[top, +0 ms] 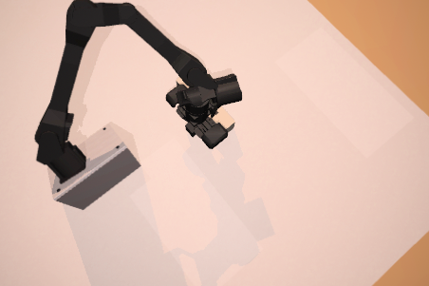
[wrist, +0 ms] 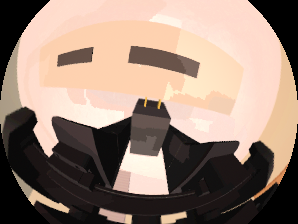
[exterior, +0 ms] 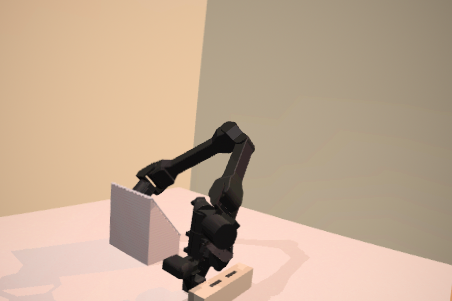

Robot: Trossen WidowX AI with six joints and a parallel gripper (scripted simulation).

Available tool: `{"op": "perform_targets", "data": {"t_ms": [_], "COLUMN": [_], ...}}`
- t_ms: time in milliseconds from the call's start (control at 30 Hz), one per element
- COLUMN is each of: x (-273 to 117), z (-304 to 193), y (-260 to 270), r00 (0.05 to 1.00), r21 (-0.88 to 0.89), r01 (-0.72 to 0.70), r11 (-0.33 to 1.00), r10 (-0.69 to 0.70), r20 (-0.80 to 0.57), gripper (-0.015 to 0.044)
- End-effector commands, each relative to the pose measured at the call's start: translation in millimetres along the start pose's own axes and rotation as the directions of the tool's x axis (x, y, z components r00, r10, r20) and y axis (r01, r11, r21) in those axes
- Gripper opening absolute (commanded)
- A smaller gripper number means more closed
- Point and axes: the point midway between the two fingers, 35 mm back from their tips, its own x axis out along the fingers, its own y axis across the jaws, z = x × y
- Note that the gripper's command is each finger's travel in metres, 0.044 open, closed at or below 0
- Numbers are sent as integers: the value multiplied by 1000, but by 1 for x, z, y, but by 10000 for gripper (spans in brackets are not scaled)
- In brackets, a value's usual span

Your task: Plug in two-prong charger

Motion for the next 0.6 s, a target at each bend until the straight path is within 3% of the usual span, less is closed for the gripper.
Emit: {"op": "perform_targets", "data": {"t_ms": [0,567], "x": [0,0], "z": [3,7], "y": [0,0], "r00": [1000,1000], "r21": [4,4], "r01": [-3,-3], "r11": [1000,1000], "r10": [3,3], "r20": [2,2], "gripper": [0,0]}}
